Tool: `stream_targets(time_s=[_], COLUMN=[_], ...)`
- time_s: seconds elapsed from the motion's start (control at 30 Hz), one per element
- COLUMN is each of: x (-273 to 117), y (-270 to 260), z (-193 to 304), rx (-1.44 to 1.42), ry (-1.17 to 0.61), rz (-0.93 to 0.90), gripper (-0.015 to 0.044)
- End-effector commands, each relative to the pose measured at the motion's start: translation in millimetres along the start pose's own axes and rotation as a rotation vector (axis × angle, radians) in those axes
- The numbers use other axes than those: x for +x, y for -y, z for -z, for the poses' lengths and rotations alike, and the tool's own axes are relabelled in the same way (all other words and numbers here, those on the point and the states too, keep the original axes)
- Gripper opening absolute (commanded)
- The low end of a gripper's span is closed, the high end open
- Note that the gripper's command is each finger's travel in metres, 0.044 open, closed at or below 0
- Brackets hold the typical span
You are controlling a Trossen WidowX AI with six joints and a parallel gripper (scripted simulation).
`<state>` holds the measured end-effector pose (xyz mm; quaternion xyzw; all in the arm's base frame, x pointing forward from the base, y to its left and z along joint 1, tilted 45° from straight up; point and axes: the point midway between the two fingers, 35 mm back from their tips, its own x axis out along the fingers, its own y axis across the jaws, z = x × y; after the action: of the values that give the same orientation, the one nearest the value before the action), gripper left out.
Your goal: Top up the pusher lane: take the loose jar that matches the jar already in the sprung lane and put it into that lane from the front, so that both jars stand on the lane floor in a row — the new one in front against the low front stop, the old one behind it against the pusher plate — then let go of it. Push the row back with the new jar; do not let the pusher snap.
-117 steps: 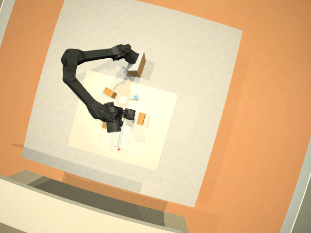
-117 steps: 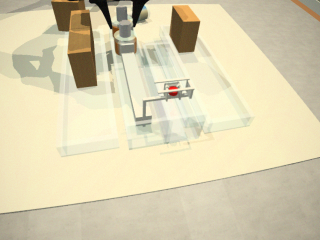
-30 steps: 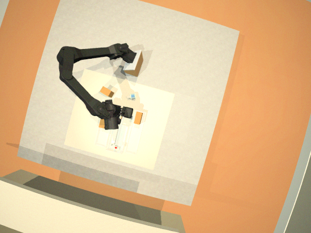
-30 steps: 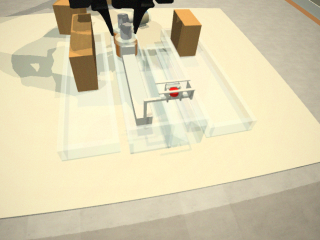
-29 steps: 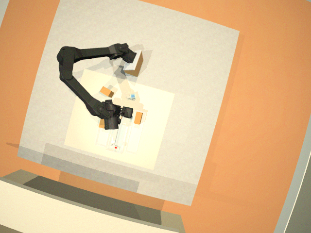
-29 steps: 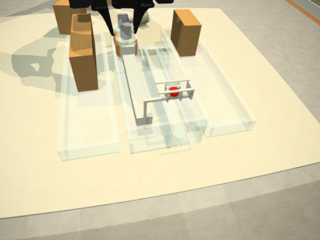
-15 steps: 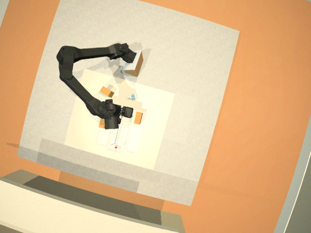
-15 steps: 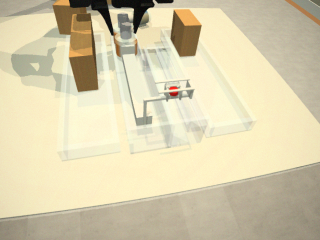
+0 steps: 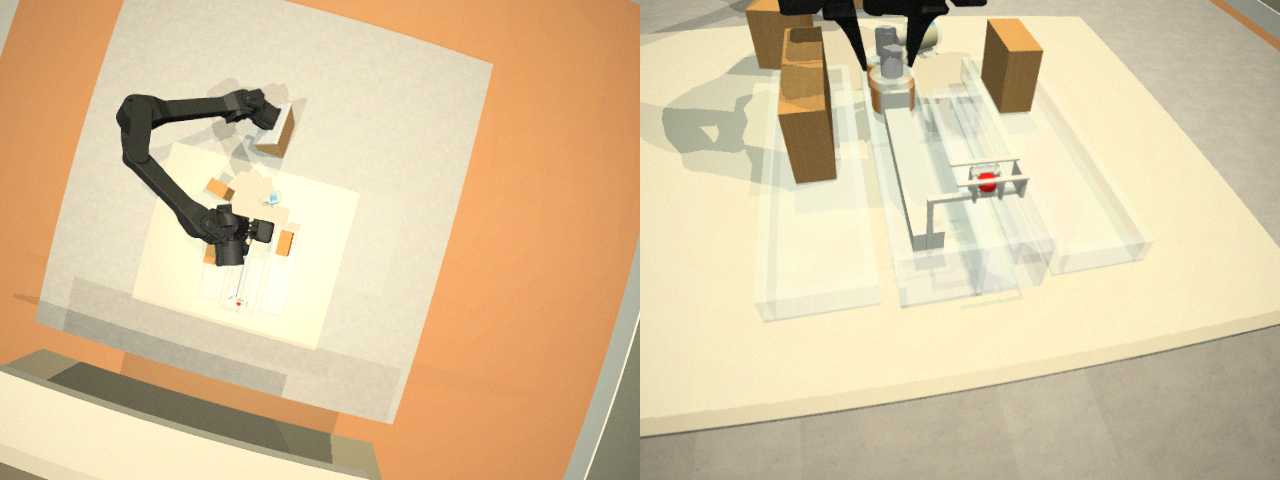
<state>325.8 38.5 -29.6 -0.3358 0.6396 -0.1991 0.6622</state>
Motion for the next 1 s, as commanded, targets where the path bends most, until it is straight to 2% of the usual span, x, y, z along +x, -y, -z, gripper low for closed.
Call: stream_targets(time_s=[0.0,0.07,0.33,0.6,0.97], x=[0,0,-19,-20,-22], y=[0,0,0,-1,-2], z=[0,0,0,2,35], rx=[0.005,0.005,0.005,0.005,0.003], ry=[0.001,0.001,0.001,0.001,-0.001], rz=[0.002,0.002,0.0,0.0,-0.001], gripper=[0.0263,0.0303,0.0303,0.0303,0.0303])
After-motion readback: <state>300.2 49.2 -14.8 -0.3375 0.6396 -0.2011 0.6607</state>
